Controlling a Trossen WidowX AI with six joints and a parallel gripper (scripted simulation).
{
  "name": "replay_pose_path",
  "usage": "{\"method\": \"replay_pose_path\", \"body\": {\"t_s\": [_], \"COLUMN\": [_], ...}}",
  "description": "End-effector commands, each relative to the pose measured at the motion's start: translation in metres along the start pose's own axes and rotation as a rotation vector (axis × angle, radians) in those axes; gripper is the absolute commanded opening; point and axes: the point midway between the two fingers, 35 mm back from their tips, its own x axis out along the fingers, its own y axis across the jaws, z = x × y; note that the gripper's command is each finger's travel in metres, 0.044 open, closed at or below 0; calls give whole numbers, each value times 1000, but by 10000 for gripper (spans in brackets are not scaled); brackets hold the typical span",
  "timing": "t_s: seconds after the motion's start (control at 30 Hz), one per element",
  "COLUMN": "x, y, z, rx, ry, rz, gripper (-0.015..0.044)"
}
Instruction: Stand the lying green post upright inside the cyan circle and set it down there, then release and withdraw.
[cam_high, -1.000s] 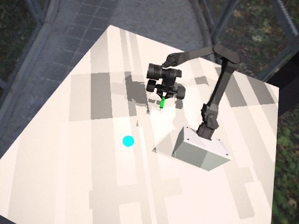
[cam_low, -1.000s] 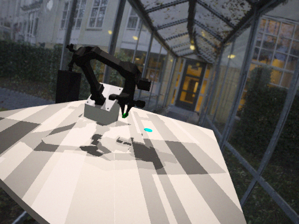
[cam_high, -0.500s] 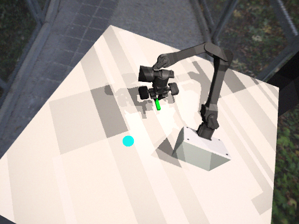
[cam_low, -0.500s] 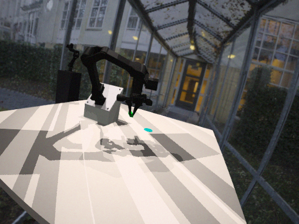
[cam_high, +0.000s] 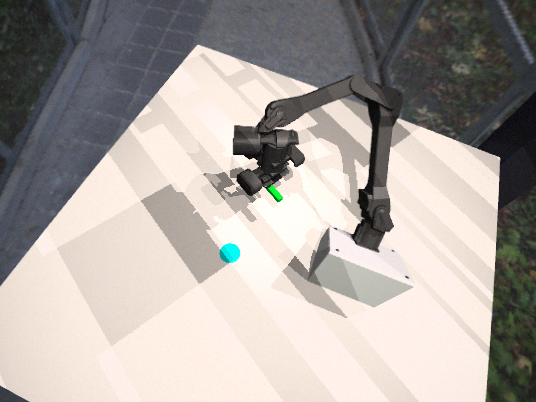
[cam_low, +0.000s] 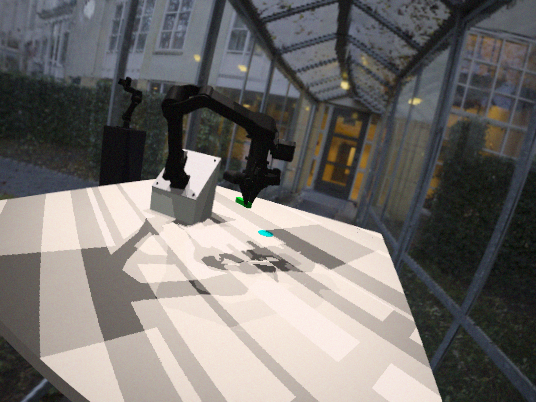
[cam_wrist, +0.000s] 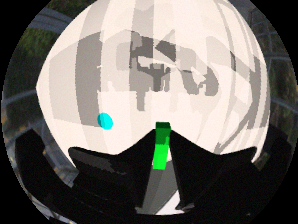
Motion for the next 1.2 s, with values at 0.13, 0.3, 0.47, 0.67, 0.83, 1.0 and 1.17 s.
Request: {"method": "replay_pose_path", "body": {"t_s": [0.13,0.3,0.47,0.67,0.83,1.0,1.17], "x": [-4,-6,-7,-8,-8,-9,-8], "y": [24,39,54,73,88,103,118], "z": [0,-2,-5,-10,-15,-20,-27], "rx": [-218,-367,-515,-693,-842,-990,-1138], "ry": [-1,-2,-2,-3,-4,-4,-4], "rz": [9,10,11,10,9,8,6], "gripper": [23,23,23,23,23,23,23]}}
